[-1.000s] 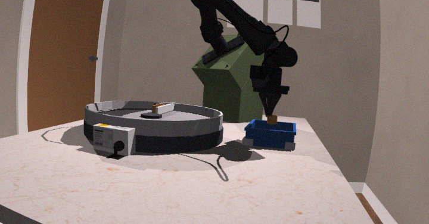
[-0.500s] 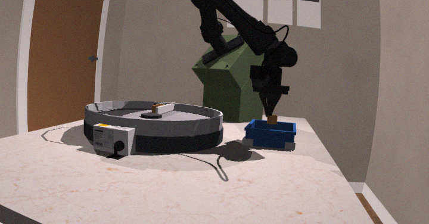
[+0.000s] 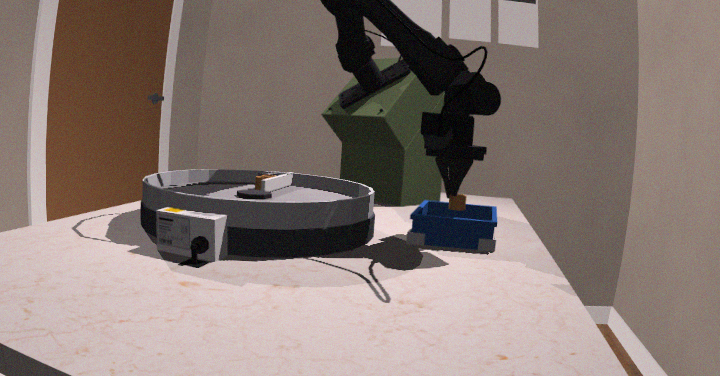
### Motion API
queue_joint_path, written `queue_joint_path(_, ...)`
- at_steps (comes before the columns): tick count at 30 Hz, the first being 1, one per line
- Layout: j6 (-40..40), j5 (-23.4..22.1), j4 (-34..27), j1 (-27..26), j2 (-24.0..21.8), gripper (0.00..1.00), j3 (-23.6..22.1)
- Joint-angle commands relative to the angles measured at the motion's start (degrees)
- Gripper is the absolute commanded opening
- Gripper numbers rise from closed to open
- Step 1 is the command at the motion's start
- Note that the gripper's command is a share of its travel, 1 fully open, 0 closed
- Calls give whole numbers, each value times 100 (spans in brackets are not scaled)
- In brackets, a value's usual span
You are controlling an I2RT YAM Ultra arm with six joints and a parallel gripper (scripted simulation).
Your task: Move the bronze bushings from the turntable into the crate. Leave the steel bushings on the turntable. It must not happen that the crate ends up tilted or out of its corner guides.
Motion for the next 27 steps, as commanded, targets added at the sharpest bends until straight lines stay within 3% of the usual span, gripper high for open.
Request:
queue_joint_path(1,61,14,-15,210,-106,0,193)
queue_joint_path(27,43,20,43,210,-169,0,193)
